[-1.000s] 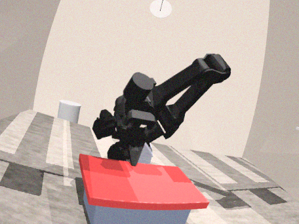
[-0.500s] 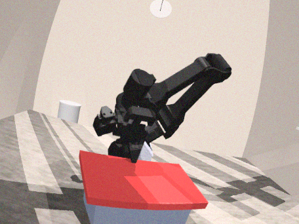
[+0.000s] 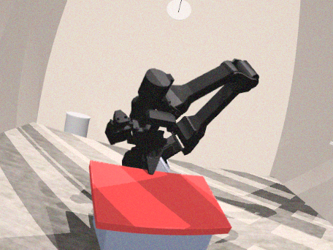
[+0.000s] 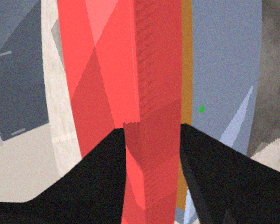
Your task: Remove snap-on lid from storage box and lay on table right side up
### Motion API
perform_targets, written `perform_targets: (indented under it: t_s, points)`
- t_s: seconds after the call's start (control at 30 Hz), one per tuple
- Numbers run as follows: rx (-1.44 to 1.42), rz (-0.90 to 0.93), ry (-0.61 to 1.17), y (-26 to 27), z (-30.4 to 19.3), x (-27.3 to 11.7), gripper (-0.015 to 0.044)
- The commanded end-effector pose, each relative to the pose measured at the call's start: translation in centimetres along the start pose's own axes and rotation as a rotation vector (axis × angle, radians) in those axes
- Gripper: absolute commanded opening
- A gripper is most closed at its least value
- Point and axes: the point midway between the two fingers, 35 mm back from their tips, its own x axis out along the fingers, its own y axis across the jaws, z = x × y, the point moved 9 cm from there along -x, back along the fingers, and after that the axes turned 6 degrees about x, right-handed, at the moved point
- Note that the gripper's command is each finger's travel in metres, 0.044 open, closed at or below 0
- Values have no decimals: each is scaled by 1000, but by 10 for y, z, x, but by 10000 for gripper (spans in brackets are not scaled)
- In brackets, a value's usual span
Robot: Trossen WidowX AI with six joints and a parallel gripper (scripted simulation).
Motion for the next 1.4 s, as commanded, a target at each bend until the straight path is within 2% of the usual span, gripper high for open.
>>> perform_targets:
  t_s: [0.0,1.37]
  points:
    - [-14,8,0,10,-2,-4,0]
    - [-15,8,0,71,-9,-15,0]
